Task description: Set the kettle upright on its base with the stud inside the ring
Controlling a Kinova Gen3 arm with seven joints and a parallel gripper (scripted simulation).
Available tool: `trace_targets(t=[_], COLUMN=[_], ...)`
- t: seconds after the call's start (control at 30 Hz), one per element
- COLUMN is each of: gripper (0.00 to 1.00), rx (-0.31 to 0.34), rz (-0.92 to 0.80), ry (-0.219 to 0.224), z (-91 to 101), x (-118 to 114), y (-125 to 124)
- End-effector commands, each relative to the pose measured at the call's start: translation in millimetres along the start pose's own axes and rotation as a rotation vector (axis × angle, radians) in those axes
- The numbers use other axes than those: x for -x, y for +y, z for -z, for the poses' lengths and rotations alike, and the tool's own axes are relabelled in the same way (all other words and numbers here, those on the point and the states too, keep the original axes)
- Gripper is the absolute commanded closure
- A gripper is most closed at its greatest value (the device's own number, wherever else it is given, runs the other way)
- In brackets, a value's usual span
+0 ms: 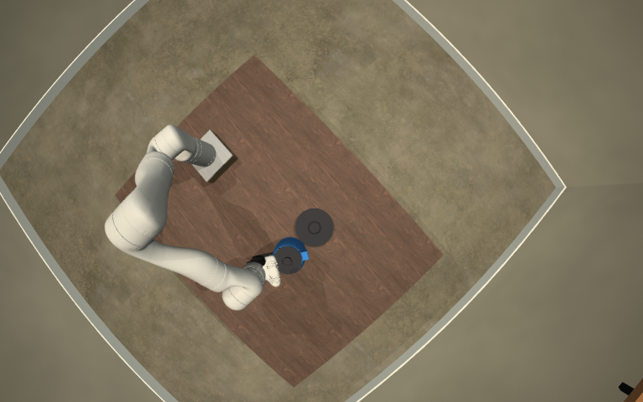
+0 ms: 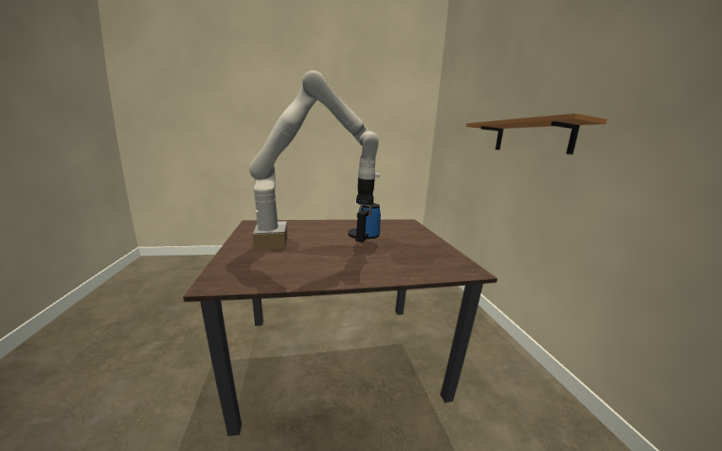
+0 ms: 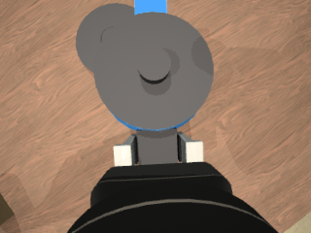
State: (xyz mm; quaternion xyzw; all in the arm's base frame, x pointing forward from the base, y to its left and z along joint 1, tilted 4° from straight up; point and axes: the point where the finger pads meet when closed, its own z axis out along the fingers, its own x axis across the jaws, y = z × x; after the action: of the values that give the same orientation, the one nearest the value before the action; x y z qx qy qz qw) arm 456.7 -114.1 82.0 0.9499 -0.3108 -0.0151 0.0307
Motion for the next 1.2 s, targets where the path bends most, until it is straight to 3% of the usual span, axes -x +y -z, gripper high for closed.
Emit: trace_targets(t=[0.0,1.17], gripper=[1.00,1.00], rx=[-0.001,-0.001], rz=[0.015,0.015], ry=[0.003,0.003], z=[1.9,1.9], x=[7,55], y=[-12,-87])
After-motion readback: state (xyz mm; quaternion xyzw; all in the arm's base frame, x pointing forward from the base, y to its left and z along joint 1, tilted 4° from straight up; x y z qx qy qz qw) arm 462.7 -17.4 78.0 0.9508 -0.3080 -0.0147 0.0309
